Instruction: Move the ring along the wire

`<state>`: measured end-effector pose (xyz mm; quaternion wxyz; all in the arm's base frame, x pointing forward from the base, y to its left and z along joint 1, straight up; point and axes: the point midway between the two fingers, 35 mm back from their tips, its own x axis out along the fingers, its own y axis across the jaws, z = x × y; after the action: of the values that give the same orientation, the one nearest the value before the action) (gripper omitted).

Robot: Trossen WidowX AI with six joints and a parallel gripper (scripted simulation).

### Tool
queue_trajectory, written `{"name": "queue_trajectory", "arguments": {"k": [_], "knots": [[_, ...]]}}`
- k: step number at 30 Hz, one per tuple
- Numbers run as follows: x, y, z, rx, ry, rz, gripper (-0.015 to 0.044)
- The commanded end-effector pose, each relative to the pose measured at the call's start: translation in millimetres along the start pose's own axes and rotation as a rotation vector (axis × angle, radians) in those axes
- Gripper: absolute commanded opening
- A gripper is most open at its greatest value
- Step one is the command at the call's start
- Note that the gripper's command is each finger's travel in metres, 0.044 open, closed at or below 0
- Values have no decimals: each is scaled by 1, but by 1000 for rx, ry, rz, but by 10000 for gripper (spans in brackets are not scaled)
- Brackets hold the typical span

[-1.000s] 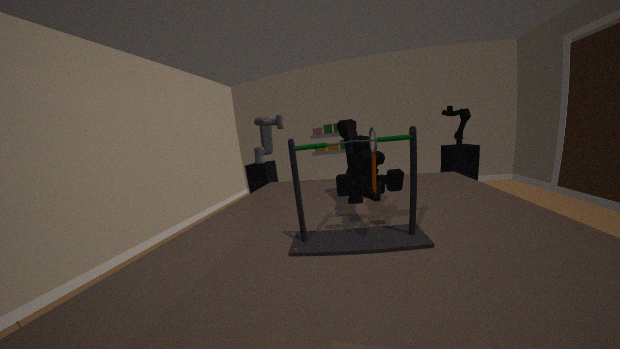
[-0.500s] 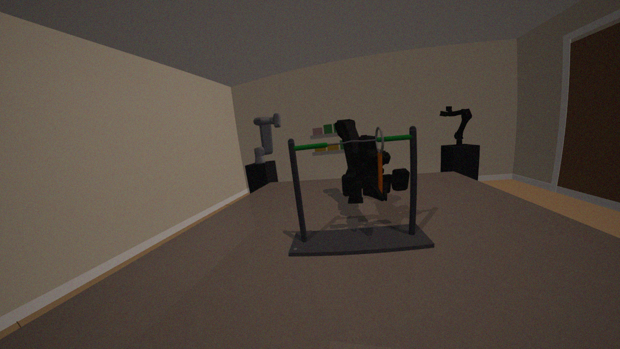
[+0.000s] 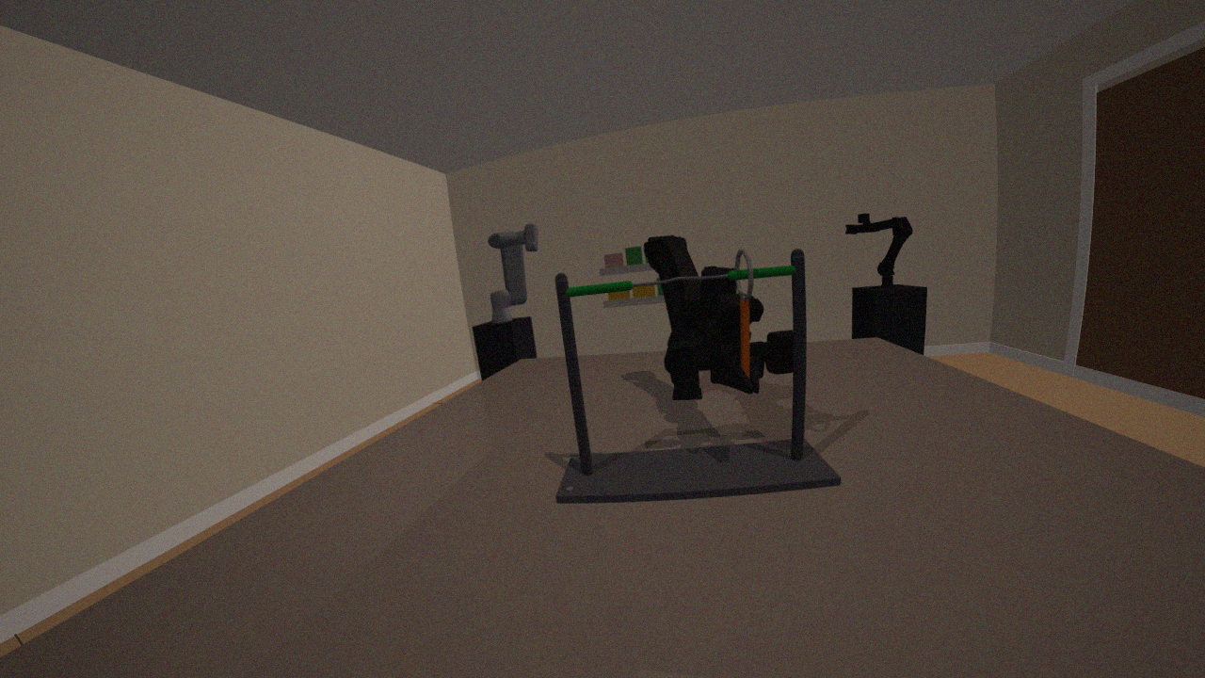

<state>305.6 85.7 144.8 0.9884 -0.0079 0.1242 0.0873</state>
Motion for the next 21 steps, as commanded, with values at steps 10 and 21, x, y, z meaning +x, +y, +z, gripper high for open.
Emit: {"name": "queue_trajectory", "arguments": {"k": [10, 21], "knots": [[5, 0, -16, 3, 0, -5, -150], [5, 0, -20, 3, 0, -5, -150]]}}
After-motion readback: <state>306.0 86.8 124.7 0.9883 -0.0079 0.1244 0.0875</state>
